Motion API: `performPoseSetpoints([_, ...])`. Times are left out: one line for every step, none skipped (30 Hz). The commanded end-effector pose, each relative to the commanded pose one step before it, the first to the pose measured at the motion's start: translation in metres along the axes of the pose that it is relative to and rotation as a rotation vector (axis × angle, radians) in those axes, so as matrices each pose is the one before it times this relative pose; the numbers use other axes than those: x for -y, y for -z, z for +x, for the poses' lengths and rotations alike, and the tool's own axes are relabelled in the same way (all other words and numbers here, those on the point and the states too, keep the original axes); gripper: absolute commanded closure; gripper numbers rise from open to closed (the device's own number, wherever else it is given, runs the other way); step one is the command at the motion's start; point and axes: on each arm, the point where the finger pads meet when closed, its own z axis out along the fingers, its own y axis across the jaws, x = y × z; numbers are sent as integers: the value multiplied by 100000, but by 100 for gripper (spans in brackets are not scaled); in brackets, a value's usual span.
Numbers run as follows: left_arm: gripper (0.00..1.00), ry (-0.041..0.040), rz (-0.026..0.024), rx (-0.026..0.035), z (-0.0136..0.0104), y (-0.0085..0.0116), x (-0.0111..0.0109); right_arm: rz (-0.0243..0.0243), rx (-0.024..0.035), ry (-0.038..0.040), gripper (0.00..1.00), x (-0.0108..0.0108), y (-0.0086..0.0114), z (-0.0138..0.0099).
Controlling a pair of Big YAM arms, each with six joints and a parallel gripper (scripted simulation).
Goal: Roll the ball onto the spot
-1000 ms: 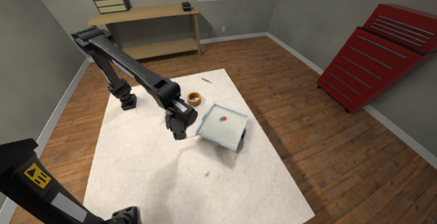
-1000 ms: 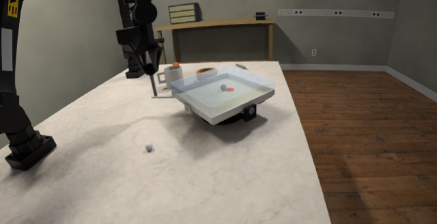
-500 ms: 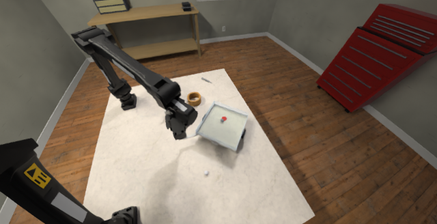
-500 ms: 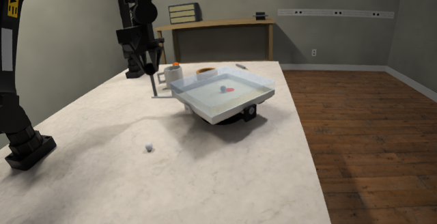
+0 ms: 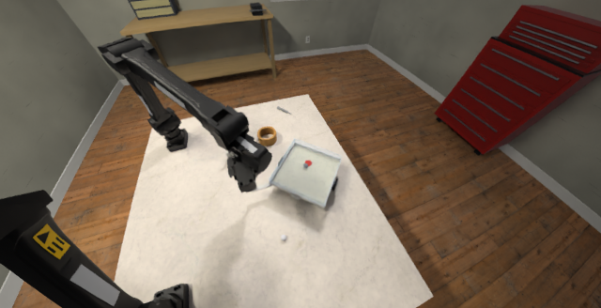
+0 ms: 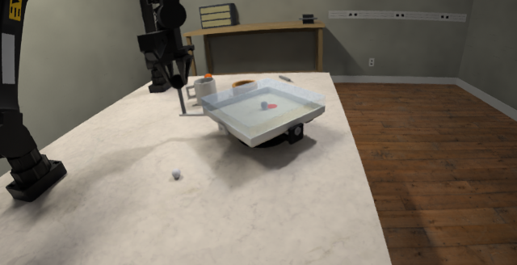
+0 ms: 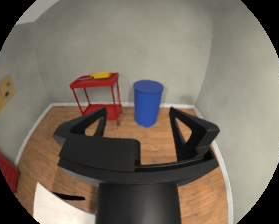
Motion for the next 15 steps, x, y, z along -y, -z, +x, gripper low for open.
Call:
performPoseSetpoints([100,-15,-3529,3446,662,3299,-1609,1476,6465,-1284,0,771,-616,-3600])
performPoseSetpoints([100,0,0,0,0,0,0,0,0,0,0,0,0,0])
performPoseSetpoints([100,0,-37,23,-7,19,-13,0,0,0,0,0,0,0])
performPoseSetpoints([100,0,-30,33,-9,21,-12,0,0,0,0,0,0,0])
performPoseSetpoints([100,0,-31,36,-9,22,-13,0,0,0,0,0,0,0])
performPoseSetpoints([100,0,-33,39,-10,23,-14,0,0,0,0,0,0,0])
performPoseSetpoints([100,0,-35,41,-11,25,-15,0,0,0,0,0,0,0])
performPoseSetpoints([100,0,-38,42,-11,26,-15,0,0,0,0,0,0,0])
performPoseSetpoints([100,0,-41,43,-12,27,-16,0,0,0,0,0,0,0])
performPoseSetpoints([100,0,-43,45,-13,28,-17,0,0,0,0,0,0,0])
performPoseSetpoints([100,0,-45,47,-13,29,-17,0,0,0,0,0,0,0])
performPoseSetpoints([100,0,-46,48,-14,29,-18,0,0,0,0,0,0,0])
performPoseSetpoints([100,0,-48,50,-15,30,-18,0,0,0,0,0,0,0])
performPoseSetpoints([100,0,-49,52,-16,31,-19,0,0,0,0,0,0,0])
performPoseSetpoints([100,0,-50,54,-17,32,-19,0,0,0,0,0,0,0])
